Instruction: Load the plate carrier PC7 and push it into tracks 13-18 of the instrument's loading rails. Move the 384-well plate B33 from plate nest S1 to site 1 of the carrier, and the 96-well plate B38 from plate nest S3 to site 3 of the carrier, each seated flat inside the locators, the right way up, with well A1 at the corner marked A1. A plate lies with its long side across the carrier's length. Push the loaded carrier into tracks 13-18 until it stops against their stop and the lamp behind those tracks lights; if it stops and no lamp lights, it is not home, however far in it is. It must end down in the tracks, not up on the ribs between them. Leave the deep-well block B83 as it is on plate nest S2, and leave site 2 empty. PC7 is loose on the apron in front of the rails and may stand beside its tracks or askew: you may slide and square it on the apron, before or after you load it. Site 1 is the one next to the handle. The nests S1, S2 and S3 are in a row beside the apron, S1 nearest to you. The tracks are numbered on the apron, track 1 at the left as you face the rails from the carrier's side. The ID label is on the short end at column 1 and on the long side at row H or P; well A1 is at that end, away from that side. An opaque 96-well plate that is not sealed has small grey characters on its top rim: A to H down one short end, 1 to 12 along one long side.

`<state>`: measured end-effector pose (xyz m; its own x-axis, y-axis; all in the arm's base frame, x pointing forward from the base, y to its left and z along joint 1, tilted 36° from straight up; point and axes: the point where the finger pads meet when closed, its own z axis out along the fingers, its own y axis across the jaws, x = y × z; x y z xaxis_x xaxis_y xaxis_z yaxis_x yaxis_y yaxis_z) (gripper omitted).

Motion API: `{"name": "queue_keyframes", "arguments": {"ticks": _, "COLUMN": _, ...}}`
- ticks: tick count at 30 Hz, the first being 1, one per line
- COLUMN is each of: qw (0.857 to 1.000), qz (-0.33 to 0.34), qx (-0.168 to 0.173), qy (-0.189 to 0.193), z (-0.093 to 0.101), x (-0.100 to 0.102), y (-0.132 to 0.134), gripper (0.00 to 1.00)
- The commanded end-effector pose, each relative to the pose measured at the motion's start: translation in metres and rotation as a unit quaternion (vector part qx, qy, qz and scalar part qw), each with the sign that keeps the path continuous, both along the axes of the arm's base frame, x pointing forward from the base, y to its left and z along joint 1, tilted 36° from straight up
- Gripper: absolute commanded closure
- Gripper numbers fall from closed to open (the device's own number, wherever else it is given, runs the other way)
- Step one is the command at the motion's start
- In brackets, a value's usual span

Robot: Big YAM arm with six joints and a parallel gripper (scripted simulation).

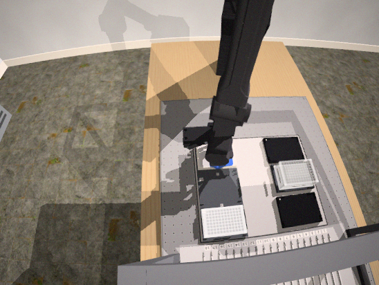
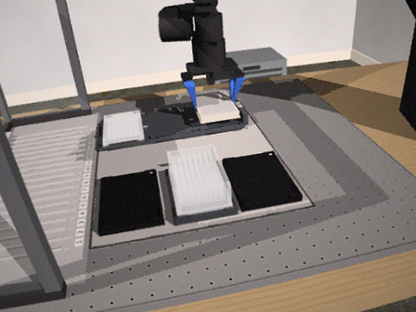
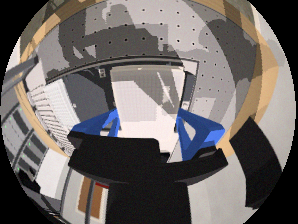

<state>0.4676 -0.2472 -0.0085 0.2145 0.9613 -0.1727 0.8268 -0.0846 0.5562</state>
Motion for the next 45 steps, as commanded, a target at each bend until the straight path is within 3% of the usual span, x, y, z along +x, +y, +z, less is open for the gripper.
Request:
{"name": "queue_keyframes", "arguments": {"ticks": 1, "qw": 1.0, "qz": 0.003, "qx": -0.003, "qy": -0.007, "z": -0.005, "x": 0.0136, "y": 0.0025, "gripper": 1.0}}
{"name": "queue_keyframes", "arguments": {"ticks": 24, "qw": 1.0, "qz": 0.001, "qx": -0.004, "qy": -0.006, "z": 0.0014, "x": 0.0091, "y": -0.0011, "gripper": 1.0}}
{"name": "queue_keyframes", "arguments": {"ticks": 45, "qw": 1.0, "qz": 0.004, "qx": -0.003, "qy": -0.006, "z": -0.0069, "x": 0.017, "y": 0.0014, "gripper": 1.0}}
